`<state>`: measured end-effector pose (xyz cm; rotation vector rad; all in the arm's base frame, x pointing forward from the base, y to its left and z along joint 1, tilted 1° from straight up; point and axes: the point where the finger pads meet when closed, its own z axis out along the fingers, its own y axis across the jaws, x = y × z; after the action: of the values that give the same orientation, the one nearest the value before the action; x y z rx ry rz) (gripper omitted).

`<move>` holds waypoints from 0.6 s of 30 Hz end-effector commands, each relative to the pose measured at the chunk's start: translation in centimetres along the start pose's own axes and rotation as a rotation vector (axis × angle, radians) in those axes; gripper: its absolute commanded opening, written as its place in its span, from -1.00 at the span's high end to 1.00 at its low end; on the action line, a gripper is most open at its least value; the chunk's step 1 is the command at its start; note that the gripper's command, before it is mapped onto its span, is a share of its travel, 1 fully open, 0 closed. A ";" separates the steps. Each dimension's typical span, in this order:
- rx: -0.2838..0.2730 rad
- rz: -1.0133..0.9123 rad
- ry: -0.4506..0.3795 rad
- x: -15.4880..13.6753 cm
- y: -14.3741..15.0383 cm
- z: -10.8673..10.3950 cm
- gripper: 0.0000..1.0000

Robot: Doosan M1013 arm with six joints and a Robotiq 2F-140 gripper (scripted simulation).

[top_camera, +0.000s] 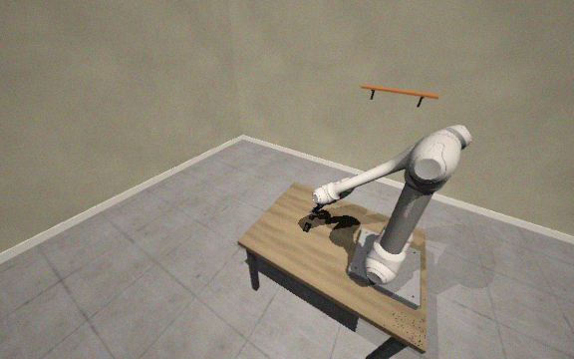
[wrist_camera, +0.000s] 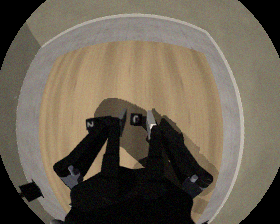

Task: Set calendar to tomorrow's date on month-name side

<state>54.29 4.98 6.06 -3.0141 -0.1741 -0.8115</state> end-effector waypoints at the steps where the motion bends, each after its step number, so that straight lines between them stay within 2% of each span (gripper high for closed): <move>1: 0.010 -0.001 0.003 0.0 0.0 0.0 0.44; 18: 0.052 -0.003 -0.001 -1.0 -1.4 0.2 0.44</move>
<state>53.51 5.97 5.53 -2.9838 -0.1889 -0.7925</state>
